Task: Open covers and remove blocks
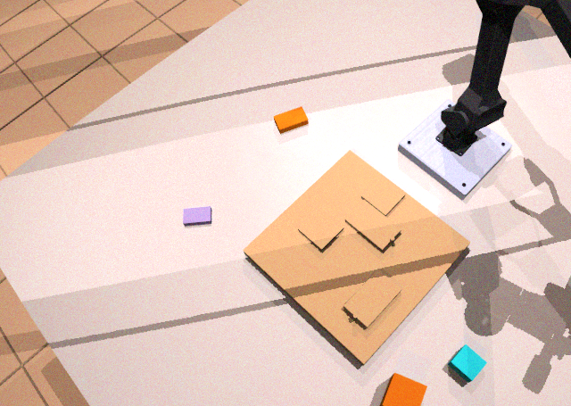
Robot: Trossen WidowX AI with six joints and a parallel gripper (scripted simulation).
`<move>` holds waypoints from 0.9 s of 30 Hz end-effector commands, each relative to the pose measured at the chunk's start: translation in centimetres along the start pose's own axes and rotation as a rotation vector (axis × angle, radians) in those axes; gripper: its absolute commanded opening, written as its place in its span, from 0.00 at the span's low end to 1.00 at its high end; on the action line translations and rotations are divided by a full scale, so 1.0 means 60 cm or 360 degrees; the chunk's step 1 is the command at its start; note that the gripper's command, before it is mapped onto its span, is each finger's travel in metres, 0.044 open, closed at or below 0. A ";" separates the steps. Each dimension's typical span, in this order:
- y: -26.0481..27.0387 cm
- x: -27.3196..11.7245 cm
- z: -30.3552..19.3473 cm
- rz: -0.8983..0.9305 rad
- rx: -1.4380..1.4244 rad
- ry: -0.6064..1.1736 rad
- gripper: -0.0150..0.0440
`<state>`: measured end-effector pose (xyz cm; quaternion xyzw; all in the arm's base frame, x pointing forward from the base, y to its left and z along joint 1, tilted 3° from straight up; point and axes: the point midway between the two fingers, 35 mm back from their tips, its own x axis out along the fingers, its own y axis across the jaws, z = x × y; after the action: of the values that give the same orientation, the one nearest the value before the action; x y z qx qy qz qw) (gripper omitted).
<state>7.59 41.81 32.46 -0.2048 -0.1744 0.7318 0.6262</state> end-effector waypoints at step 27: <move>-0.134 -0.096 -0.219 -0.0356 0.0412 0.0664 0.25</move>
<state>20.41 38.04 26.67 -0.2467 0.0065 0.6315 0.7351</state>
